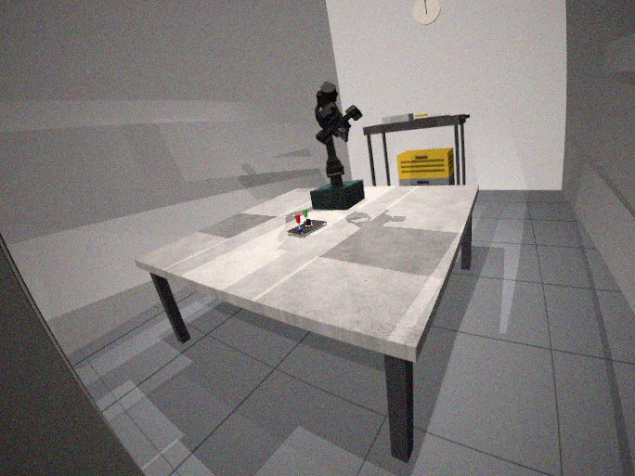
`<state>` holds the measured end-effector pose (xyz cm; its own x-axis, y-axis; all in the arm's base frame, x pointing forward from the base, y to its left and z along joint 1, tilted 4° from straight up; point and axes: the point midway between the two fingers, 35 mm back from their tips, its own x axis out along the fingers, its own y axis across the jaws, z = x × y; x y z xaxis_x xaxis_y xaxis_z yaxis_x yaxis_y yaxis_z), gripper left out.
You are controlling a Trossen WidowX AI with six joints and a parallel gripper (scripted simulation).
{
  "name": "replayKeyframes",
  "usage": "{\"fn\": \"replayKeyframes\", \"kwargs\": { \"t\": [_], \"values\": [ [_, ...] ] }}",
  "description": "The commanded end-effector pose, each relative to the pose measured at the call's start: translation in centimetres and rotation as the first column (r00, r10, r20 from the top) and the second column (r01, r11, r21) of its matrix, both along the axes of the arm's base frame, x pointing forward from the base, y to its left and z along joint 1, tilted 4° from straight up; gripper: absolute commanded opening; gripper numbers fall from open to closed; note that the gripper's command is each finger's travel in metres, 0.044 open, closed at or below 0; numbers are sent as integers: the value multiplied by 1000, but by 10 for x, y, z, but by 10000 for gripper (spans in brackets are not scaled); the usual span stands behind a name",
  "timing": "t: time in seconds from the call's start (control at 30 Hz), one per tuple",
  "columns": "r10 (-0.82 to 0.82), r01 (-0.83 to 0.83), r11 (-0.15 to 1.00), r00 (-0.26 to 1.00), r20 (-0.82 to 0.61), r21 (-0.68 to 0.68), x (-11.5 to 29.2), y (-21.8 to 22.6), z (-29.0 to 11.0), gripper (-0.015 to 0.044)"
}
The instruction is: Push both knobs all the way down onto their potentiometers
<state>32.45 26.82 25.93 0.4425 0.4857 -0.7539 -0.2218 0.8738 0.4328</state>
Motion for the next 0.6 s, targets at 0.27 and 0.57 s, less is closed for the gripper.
{"fn": "replayKeyframes", "kwargs": {
  "t": [0.27,0.57],
  "values": [
    [134,-140,923,990,-43,-360,32,-93,-85,0],
    [267,-334,778,943,-201,-533,28,-174,-144,0]
  ]
}}
